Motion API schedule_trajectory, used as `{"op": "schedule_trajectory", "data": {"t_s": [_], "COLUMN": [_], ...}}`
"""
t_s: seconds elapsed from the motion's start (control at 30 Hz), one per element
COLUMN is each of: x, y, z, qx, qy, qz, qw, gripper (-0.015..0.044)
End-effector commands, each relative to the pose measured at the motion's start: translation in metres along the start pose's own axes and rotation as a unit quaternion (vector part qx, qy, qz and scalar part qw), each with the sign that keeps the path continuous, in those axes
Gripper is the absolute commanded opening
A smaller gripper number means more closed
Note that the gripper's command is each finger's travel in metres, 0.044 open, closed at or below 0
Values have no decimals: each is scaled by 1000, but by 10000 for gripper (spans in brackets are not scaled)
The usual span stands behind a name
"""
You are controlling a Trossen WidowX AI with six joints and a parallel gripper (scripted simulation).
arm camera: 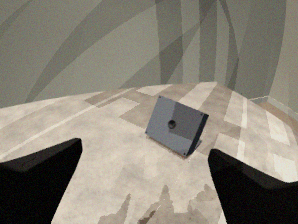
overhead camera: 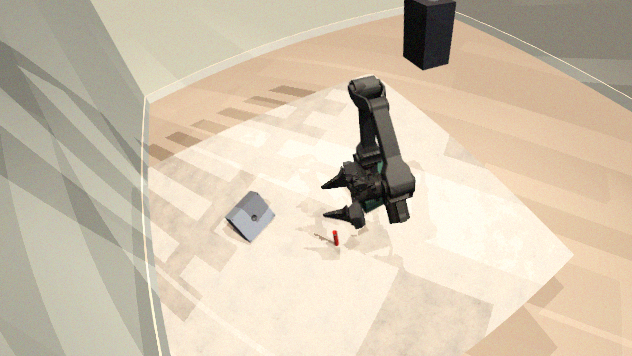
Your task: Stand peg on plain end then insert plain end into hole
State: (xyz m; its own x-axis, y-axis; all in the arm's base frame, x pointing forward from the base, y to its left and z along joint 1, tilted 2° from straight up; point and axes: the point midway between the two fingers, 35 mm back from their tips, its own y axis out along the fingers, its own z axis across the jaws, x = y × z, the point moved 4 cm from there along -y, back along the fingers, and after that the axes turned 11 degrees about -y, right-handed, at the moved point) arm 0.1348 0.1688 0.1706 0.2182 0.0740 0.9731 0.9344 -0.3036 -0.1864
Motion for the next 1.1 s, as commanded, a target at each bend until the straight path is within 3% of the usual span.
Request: {"op": "schedule_trajectory", "data": {"t_s": [0.0, 0.53, 1.07], "x": [-3, -25, -32], "y": [7, 29, 43], "z": [-4, -12, 4], "qx": [-35, -119, -34], "qy": [-14, -79, -94], "qz": [42, 278, 506], "qw": [998, 950, 857], "gripper": [440, 440, 440]}}
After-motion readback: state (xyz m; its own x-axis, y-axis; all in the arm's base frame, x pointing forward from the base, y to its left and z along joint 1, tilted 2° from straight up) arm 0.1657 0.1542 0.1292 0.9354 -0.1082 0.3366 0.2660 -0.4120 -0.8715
